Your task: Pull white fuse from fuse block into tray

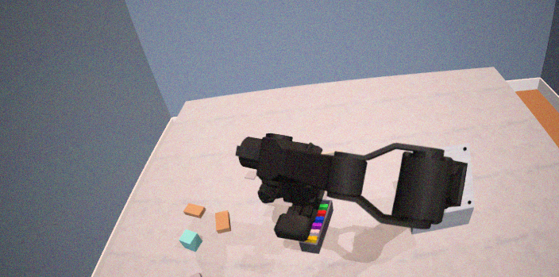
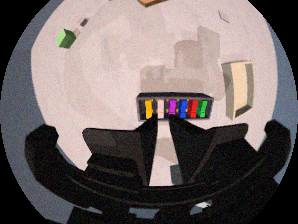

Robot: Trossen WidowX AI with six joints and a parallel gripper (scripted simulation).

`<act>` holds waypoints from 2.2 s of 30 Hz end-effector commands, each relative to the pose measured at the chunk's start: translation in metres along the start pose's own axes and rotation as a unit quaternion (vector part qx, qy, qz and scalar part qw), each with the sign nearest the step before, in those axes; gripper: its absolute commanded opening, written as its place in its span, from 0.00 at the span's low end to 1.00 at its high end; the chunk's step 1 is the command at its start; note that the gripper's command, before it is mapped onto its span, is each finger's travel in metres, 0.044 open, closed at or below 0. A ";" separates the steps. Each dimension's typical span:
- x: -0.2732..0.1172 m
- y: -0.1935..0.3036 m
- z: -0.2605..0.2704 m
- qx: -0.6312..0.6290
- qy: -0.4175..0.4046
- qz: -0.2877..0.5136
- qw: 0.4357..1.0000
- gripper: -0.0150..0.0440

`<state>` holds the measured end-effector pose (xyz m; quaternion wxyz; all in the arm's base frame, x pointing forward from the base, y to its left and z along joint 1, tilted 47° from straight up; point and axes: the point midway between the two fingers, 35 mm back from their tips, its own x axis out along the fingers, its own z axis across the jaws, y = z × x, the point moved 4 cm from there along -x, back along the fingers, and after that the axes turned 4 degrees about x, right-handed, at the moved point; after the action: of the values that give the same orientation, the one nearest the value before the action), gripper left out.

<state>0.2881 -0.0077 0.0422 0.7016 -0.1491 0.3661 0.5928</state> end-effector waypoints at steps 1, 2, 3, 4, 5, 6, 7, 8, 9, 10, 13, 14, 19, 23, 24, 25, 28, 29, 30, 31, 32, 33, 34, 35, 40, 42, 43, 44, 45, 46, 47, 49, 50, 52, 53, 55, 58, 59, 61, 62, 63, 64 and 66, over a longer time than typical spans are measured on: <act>0.006 0.001 0.000 0.002 -0.002 0.002 1.000 0.37; 0.007 0.001 0.000 0.002 -0.002 0.002 1.000 0.37; 0.008 0.001 0.000 0.002 -0.002 0.002 1.000 0.37; 0.009 0.001 0.000 0.002 -0.002 0.002 1.000 0.37; 0.010 0.001 0.000 0.002 -0.002 0.002 1.000 0.37; 0.011 0.001 0.000 0.002 -0.002 0.002 1.000 0.37; 0.012 0.001 0.000 0.002 -0.002 0.002 1.000 0.37; 0.013 0.001 0.000 0.002 -0.002 0.002 1.000 0.37; 0.014 0.001 0.000 0.002 -0.002 0.002 1.000 0.37; 0.015 0.001 0.000 0.002 -0.002 0.002 1.000 0.37; 0.017 0.001 0.000 0.002 -0.002 0.002 1.000 0.37; 0.018 0.001 0.000 0.002 -0.002 0.002 1.000 0.37; 0.023 0.001 0.001 0.002 -0.002 0.002 1.000 0.37; 0.026 0.001 0.001 0.002 -0.003 0.002 1.000 0.37; 0.026 0.001 0.001 0.002 -0.003 0.002 1.000 0.37; 0.026 0.001 0.001 0.002 -0.003 0.002 1.000 0.37; 0.026 0.001 0.001 0.002 -0.003 0.002 1.000 0.37; 0.026 0.001 0.001 0.002 -0.003 0.002 1.000 0.37; 0.026 0.001 0.001 0.002 -0.003 0.002 1.000 0.37; 0.026 0.001 0.001 0.002 -0.003 0.002 1.000 0.37; 0.026 0.001 0.001 0.002 -0.003 0.002 1.000 0.37; 0.026 0.001 0.001 0.002 -0.003 0.002 1.000 0.37; 0.026 0.001 0.001 0.002 -0.003 0.002 1.000 0.37; 0.026 0.001 0.001 0.002 -0.003 0.002 1.000 0.37; 0.030 0.001 0.001 0.002 -0.003 0.002 1.000 0.37; 0.031 0.001 0.001 0.002 -0.003 0.003 1.000 0.37; 0.032 0.001 0.001 0.002 -0.003 0.003 1.000 0.37; 0.033 0.001 0.001 0.002 -0.003 0.003 1.000 0.37; 0.034 0.001 0.001 0.002 -0.003 0.003 1.000 0.37; 0.035 0.001 0.001 0.002 -0.003 0.003 1.000 0.37; 0.035 0.001 0.001 0.002 -0.003 0.003 1.000 0.37; 0.036 0.001 0.001 0.002 -0.003 0.003 1.000 0.37; 0.036 0.001 0.001 0.002 -0.003 0.003 1.000 0.37; 0.036 0.001 0.001 0.002 -0.003 0.003 1.000 0.37; 0.036 0.001 0.001 0.002 -0.003 0.003 1.000 0.37; 0.034 0.001 0.001 0.001 -0.001 0.002 1.000 0.35; 0.034 0.001 0.001 0.001 -0.001 0.002 1.000 0.31; 0.034 0.001 0.001 0.001 -0.001 0.002 1.000 0.30; 0.034 0.001 0.001 0.001 -0.001 0.002 1.000 0.28; 0.034 0.001 0.001 0.001 -0.001 0.002 1.000 0.27; 0.034 0.001 0.001 0.001 -0.001 0.002 1.000 0.26; 0.034 0.001 0.001 0.001 -0.001 0.002 1.000 0.25; 0.034 0.001 0.001 0.001 -0.001 0.002 1.000 0.25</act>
<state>0.2881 0.0177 0.0189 0.7008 -0.1472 0.3663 0.5941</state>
